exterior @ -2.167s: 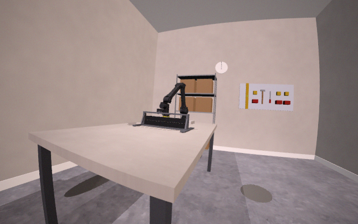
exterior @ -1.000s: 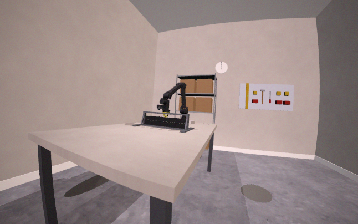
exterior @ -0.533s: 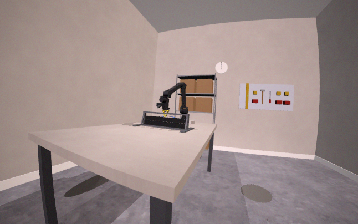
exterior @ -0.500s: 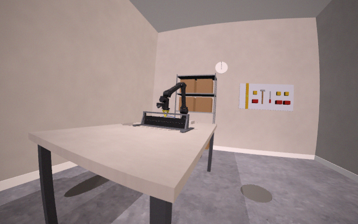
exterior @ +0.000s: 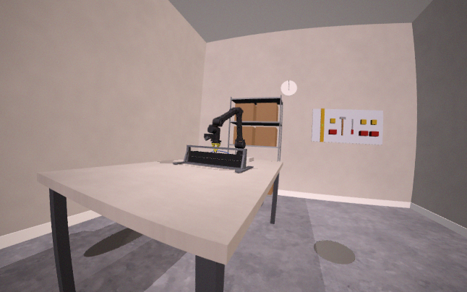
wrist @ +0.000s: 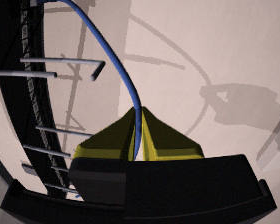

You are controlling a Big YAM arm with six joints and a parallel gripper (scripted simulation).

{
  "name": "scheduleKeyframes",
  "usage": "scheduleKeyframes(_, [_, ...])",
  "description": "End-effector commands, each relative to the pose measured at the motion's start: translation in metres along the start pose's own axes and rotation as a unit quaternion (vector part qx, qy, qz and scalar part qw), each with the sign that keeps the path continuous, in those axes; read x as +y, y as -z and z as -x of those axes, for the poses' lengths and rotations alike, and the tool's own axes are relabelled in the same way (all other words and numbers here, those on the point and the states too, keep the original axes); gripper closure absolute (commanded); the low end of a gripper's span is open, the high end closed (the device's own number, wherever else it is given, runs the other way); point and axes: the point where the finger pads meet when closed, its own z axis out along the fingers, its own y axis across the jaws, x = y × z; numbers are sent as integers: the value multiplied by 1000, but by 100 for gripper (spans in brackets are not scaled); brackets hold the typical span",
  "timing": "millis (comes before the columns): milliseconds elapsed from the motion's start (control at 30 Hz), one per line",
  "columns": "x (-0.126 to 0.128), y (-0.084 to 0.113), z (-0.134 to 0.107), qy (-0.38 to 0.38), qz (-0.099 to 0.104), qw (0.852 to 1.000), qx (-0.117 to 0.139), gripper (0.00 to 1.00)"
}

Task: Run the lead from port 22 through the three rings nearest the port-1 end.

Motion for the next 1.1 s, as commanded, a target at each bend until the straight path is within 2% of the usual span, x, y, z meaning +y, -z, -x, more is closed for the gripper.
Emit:
scheduleKeyframes(0, [21, 60, -10, -1, 40, 999, -3, 100])
scheduleKeyframes(33, [30, 61, -10, -12, 40, 999, -3, 100])
scheduleKeyframes(67, [41, 40, -12, -27, 20, 999, 2, 100])
scheduleKeyframes(133, [67, 40, -15, -58, 20, 998, 3, 100])
scheduleKeyframes(200, [80, 39, -17, -74, 20, 997, 3, 100])
scheduleKeyframes(367, [80, 39, -17, -75, 20, 997, 2, 100])
scheduleKeyframes(400, [80, 45, -15, -77, 25, 997, 2, 100])
scheduleKeyframes(433, [80, 65, -11, -80, 42, 996, 0, 100])
scheduleKeyframes(567, [81, 65, -17, -75, 42, 996, 0, 100])
scheduleKeyframes(1067, [81, 65, -17, -75, 42, 996, 0, 100])
